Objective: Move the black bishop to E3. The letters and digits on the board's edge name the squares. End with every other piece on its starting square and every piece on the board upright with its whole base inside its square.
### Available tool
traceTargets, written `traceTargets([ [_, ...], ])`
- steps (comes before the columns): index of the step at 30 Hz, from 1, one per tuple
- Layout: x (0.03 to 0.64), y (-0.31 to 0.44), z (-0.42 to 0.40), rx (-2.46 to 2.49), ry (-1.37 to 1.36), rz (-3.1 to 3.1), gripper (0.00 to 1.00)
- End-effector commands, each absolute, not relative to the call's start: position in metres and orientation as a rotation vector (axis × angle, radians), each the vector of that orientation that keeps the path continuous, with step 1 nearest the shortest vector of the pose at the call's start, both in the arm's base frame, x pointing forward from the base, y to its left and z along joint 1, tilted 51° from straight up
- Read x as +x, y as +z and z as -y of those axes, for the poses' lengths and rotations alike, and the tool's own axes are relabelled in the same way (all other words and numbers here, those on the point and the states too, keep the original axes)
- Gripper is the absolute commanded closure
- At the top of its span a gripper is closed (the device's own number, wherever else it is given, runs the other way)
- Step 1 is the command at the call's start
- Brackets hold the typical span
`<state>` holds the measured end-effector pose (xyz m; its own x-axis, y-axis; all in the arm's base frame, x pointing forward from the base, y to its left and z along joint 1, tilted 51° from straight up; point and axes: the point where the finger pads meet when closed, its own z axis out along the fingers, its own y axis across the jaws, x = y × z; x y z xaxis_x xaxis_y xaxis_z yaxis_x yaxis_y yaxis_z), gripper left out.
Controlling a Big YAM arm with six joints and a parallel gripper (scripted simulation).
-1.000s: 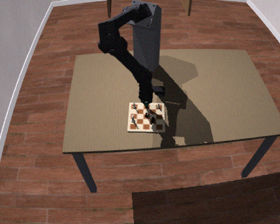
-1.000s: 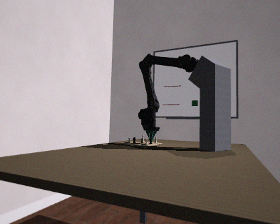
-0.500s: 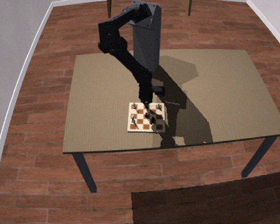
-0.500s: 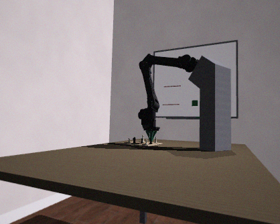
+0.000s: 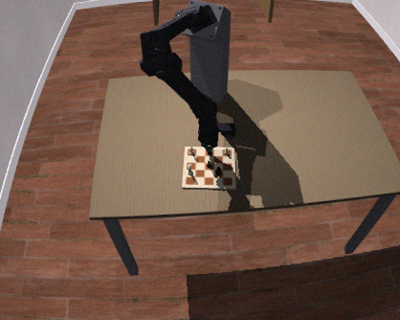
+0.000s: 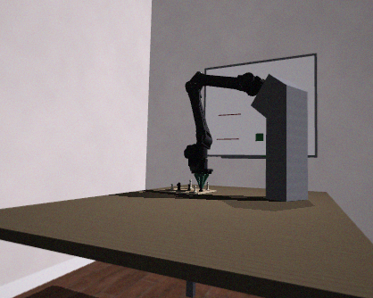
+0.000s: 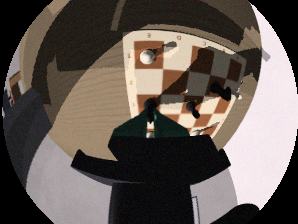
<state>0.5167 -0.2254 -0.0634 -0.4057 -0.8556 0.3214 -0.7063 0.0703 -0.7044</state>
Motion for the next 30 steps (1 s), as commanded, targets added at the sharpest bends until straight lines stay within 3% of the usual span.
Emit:
traceTargets([
  [1, 0.5195, -0.0597, 0.229, -1.597, -1.257, -2.151, 1.0],
  [5, 0.5195, -0.0597, 0.229, -1.597, -1.257, -2.151, 1.0],
  [6, 0.5195, -0.0597, 0.229, -1.597, -1.257, -2.151, 0.93],
  [8, 0.5195, -0.0597, 0.229, -1.597, -1.257, -2.151, 0.93],
  [9, 0.5195, -0.0597, 0.229, -1.597, -1.257, -2.151, 0.86],
  [11, 0.5195, -0.0597, 0.229, -1.597, -1.257, -2.151, 0.86],
  [12, 0.5195, -0.0597, 0.229, -1.597, -1.257, -2.151, 0.78],
  [16, 0.5195, -0.0597, 0.229, -1.597, -1.257, -2.151, 0.78],
  [17, 0.5195, -0.0597, 0.229, -1.597, -1.257, -2.151, 0.71],
  [19, 0.5195, -0.0597, 0.229, -1.597, -1.257, -2.151, 0.71],
  [20, 0.5195, -0.0597, 0.229, -1.597, -1.257, -2.151, 0.64],
  [30, 0.5202, -0.0574, 0.2287, -1.594, -1.26, -2.148, 0.64],
])
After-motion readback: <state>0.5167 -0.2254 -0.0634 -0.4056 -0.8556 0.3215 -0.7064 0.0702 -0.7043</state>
